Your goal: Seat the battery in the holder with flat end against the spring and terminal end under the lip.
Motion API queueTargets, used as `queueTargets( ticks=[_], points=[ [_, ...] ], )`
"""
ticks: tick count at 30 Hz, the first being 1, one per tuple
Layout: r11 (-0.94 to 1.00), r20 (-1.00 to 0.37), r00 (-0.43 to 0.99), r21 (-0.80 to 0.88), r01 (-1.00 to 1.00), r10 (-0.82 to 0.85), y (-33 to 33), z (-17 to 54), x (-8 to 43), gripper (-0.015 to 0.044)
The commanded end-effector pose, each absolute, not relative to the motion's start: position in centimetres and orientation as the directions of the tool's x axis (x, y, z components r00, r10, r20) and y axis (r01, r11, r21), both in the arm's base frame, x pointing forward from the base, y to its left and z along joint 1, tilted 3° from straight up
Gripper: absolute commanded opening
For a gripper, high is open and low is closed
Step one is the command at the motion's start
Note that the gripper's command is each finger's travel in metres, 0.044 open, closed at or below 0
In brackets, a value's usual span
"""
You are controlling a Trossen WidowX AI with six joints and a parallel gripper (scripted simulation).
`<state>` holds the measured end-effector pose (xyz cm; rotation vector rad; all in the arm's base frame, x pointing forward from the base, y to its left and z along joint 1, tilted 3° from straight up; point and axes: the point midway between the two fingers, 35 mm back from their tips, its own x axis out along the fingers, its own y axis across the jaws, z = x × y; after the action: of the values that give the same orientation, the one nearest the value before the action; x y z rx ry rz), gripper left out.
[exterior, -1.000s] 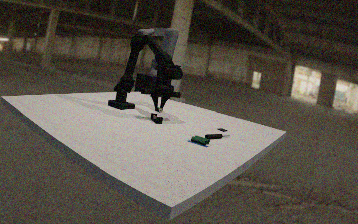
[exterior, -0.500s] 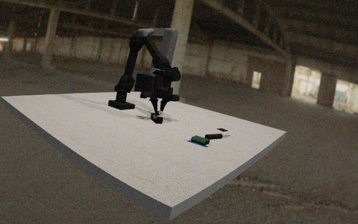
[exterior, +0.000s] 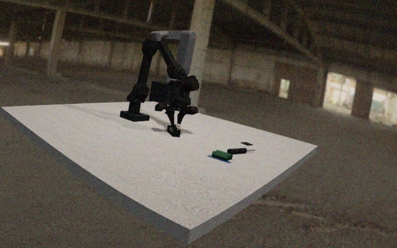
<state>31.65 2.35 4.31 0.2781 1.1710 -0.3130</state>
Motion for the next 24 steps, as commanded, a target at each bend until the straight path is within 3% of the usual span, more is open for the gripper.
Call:
queueTargets(
  ticks=[1,24],
  points=[
    [0.922,-0.920,0.377,0.050,0.385,-0.108,2.36,4.16,31.43,0.0067],
    [0.918,-0.869,0.471,0.052,0.392,-0.152,2.69,3.42,30.66,0.0067]
  ],
)
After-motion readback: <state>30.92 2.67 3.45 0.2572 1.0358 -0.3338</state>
